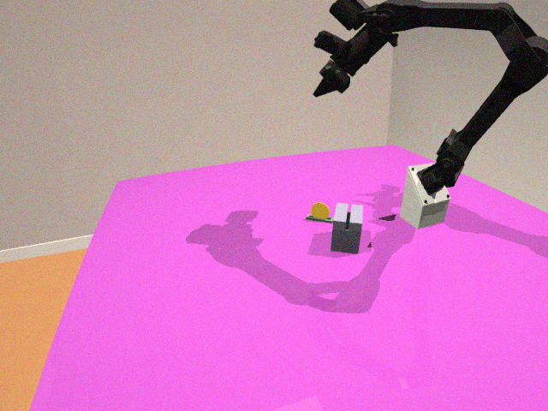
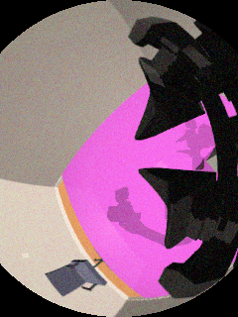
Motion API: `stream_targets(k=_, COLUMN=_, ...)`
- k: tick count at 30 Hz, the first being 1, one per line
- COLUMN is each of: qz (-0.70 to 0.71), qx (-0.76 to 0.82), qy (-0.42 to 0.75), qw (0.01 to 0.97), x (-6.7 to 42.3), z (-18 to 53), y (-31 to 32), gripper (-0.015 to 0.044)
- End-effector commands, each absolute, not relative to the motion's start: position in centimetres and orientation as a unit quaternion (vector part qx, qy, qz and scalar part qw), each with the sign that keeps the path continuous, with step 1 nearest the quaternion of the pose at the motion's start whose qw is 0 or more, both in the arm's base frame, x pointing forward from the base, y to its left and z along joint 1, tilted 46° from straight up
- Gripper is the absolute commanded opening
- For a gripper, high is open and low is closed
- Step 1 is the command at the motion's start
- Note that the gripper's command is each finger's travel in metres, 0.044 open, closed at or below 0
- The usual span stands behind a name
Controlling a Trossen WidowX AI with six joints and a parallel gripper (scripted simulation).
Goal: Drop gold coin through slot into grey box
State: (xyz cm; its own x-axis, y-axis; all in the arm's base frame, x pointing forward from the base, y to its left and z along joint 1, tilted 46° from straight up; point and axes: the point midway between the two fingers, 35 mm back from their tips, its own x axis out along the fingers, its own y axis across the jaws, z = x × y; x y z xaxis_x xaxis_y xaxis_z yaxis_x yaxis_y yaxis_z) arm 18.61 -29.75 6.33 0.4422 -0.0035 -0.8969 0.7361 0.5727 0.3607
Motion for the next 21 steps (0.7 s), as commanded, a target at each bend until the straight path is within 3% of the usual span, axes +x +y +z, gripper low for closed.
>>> stream_targets(k=1, qz=-0.151, qx=0.457, qy=0.539, qw=0.691, x=21.5, z=1.6, y=-25.1, gripper=0.0161)
stream_targets(k=9, qz=-0.020, qx=0.539, qy=0.650, qw=0.536, x=23.7, z=-4.6, y=-15.9, gripper=0.0161)
stream_targets(k=21, qz=-0.017, qx=0.541, qy=0.652, qw=0.531, x=24.4, z=-6.6, y=-12.7, gripper=0.0161)
